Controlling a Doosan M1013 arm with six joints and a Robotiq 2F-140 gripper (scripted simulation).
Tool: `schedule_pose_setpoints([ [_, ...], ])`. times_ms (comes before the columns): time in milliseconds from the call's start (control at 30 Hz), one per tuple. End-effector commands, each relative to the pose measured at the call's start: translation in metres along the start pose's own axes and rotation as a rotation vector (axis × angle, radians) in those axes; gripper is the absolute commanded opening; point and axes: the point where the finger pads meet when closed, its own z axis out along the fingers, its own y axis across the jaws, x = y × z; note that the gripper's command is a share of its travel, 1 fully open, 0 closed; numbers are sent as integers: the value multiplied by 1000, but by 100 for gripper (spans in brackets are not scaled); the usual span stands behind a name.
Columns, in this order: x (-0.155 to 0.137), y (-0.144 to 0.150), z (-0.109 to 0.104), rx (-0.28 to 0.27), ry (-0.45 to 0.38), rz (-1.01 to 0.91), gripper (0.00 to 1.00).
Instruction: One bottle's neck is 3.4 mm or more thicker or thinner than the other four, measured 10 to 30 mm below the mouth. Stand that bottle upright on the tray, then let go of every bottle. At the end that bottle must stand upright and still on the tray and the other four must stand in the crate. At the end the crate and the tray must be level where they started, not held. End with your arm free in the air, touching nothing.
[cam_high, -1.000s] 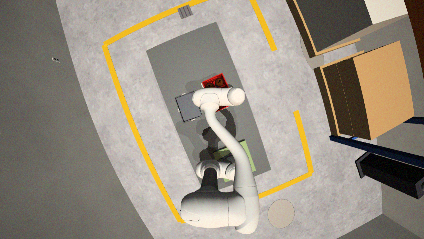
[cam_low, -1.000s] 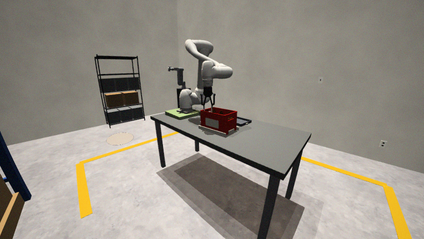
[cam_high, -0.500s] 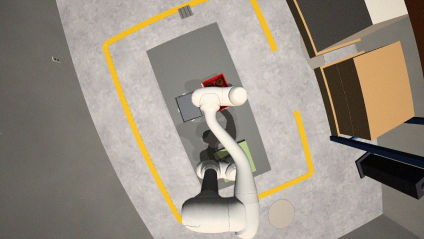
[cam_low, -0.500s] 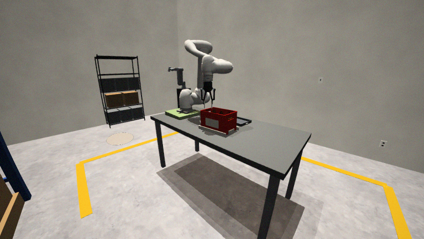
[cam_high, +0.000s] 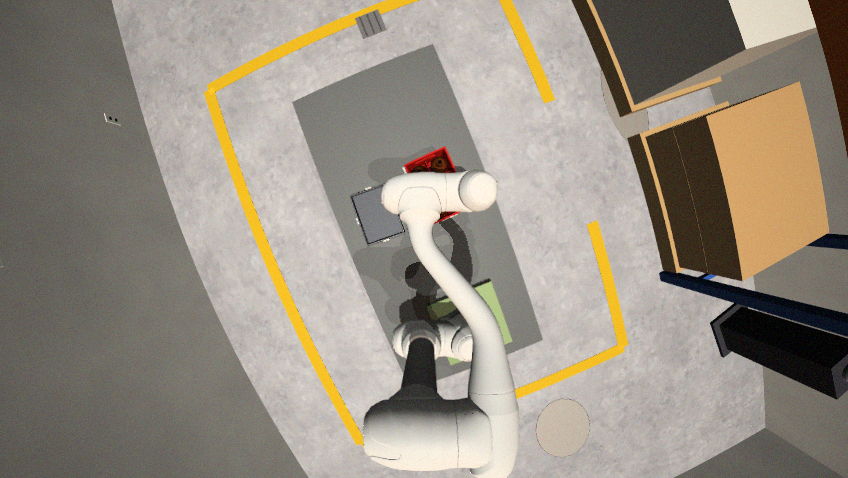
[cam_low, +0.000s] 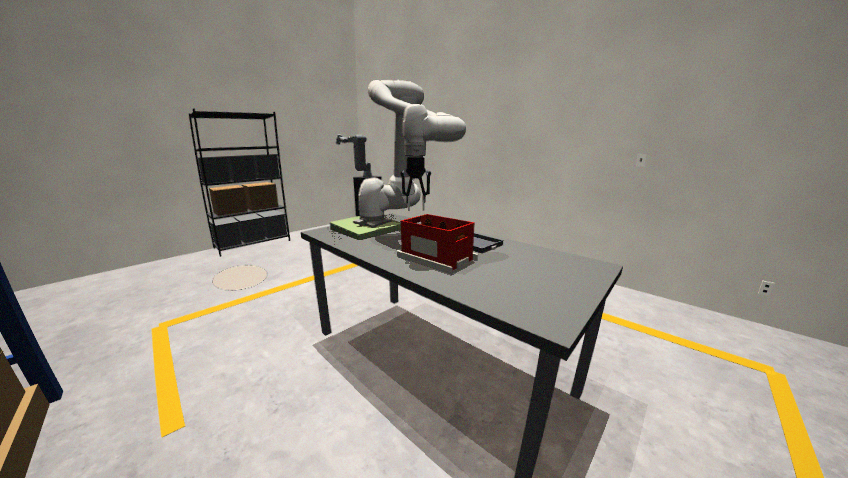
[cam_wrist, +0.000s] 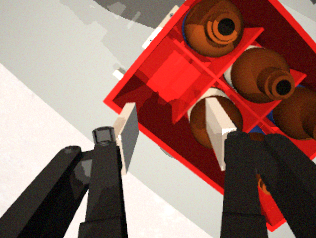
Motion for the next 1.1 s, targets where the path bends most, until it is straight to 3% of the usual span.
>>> schedule_pose_setpoints([
  [0, 1, -2, -6, -1, 0, -1, 38],
  [400, 1, -2, -6, -1, 0, -1, 38],
  [433, 1, -2, -6, -1, 0, -1, 0],
  [1067, 1, -2, -6, -1, 0, -1, 0],
])
